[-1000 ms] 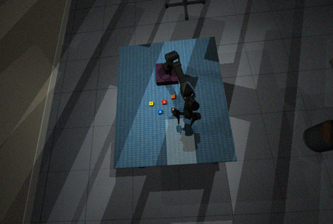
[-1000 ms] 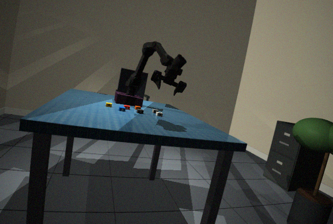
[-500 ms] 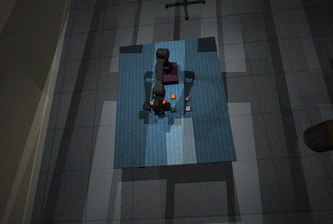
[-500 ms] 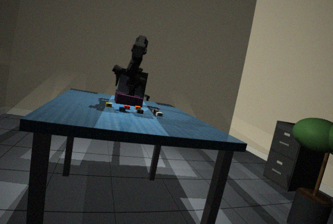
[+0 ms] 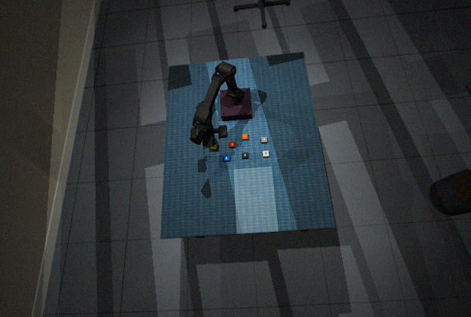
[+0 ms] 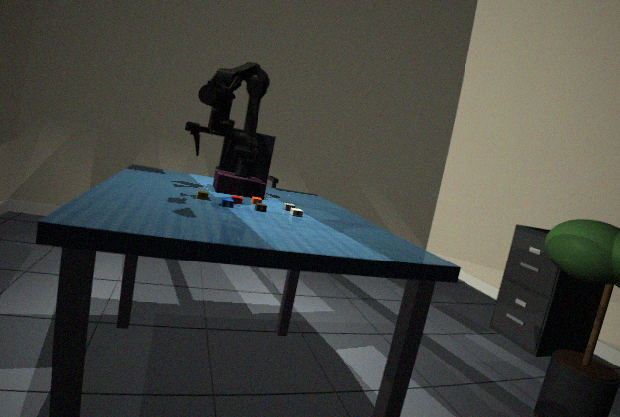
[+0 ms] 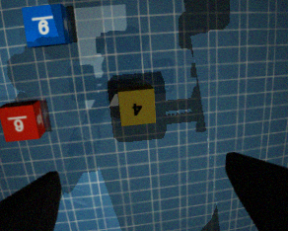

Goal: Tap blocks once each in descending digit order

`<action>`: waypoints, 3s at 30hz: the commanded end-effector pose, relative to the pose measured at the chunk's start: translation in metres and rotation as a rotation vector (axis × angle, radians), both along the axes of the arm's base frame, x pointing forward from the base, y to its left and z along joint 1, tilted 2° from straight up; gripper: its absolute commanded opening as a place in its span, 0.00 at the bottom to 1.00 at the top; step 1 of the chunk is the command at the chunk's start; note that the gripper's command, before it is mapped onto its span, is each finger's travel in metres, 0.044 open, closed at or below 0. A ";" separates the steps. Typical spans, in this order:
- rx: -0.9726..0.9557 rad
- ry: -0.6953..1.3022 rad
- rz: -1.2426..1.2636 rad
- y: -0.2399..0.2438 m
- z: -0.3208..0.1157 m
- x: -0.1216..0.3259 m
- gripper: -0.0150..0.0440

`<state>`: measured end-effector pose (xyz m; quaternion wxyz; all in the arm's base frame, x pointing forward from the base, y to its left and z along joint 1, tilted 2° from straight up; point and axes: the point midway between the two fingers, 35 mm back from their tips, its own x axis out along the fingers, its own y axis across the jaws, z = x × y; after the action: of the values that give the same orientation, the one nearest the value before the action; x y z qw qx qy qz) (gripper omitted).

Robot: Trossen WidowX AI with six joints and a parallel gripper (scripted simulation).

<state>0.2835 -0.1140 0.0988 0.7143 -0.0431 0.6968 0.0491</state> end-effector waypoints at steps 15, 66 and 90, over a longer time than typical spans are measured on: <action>0.017 0.006 0.004 0.000 0.001 -0.004 0.93; 0.033 0.011 0.004 0.164 0.004 -0.074 0.93; 0.044 0.009 0.005 0.275 0.011 -0.045 0.93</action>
<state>0.2360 0.1365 0.1085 0.7108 -0.0331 0.6993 0.0682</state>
